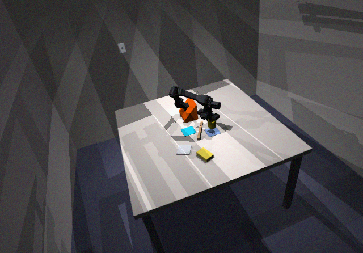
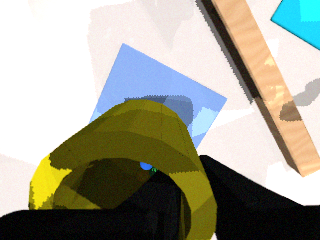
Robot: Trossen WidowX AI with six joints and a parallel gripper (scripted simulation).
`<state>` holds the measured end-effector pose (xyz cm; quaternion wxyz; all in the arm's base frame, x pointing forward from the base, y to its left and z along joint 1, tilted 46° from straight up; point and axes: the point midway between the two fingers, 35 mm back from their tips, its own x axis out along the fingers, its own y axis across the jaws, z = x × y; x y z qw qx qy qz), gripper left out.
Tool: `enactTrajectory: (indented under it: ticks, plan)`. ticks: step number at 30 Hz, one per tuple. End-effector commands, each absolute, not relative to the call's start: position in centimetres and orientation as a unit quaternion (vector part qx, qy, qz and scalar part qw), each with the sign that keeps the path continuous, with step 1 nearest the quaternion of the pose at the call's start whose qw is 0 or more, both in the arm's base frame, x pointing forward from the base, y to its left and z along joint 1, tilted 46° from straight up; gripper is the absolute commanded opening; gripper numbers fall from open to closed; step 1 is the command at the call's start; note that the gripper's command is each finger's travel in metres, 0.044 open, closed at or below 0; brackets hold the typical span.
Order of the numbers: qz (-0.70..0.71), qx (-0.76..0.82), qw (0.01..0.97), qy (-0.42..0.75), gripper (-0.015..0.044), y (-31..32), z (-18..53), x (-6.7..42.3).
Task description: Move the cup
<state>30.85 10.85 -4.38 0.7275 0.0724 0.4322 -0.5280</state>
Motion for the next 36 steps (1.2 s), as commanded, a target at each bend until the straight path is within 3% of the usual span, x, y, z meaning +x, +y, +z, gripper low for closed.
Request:
enactTrajectory:
  ticks: [1, 36]
  plan:
    - [-0.527, 0.072, 0.728, 0.432, 0.0000, 10.9, -4.4, 30.9]
    - [-0.530, 0.073, 0.726, 0.432, 0.0000, 7.7, -1.4, 28.7]
